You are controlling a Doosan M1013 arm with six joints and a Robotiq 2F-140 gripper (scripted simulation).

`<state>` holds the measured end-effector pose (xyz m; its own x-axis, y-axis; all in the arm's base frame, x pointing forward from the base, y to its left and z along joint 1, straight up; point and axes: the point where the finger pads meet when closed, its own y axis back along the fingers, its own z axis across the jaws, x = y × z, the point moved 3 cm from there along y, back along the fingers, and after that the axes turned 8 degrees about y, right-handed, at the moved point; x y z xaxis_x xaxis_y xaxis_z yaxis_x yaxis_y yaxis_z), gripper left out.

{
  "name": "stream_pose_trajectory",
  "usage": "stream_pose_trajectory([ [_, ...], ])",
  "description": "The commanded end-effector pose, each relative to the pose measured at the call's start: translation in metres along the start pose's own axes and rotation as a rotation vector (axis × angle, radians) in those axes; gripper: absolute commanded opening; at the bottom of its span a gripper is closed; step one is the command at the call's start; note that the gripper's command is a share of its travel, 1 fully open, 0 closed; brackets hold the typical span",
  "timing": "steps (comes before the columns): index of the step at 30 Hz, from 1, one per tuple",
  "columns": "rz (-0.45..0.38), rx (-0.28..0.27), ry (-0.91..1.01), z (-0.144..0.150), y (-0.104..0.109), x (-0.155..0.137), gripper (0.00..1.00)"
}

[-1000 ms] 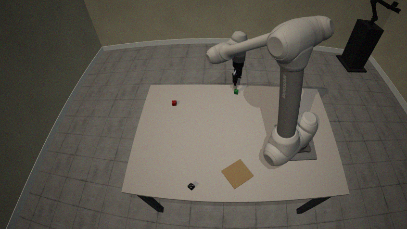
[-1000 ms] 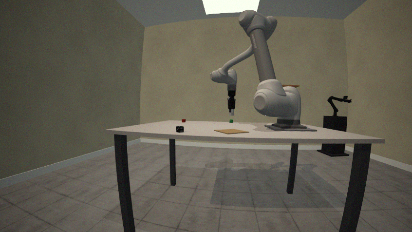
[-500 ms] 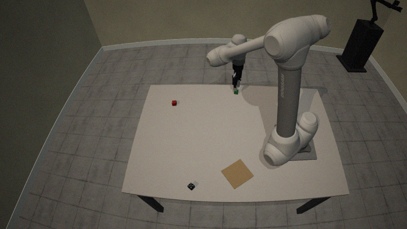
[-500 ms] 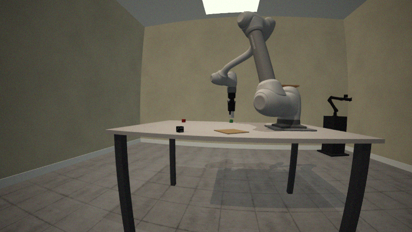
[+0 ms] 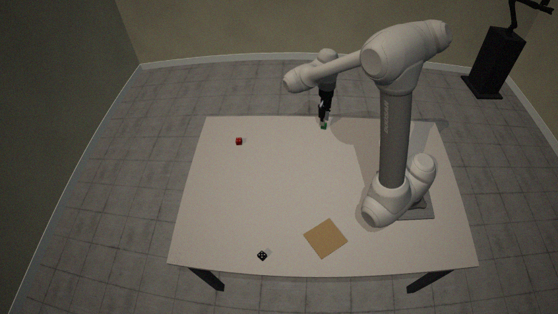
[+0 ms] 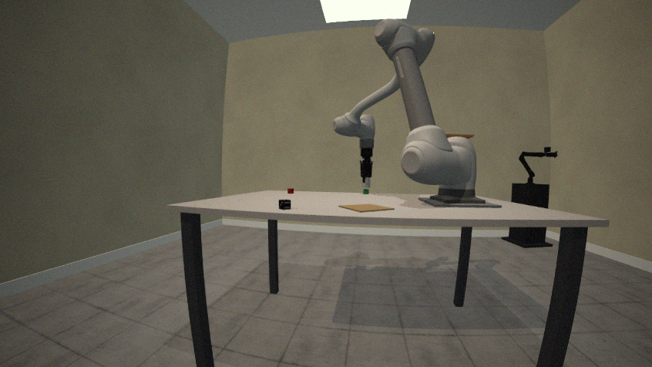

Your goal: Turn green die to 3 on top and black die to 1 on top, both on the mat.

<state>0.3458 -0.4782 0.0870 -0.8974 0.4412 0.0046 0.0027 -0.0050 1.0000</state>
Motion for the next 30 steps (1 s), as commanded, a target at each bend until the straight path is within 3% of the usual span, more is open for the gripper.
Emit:
stream_pose_trajectory([
  [1,0.000,0.000,0.000,0.0000,-0.0002,0.0000,0.35],
  [30,0.000,0.000,0.000,0.0000,-0.0002,0.0000,0.35],
])
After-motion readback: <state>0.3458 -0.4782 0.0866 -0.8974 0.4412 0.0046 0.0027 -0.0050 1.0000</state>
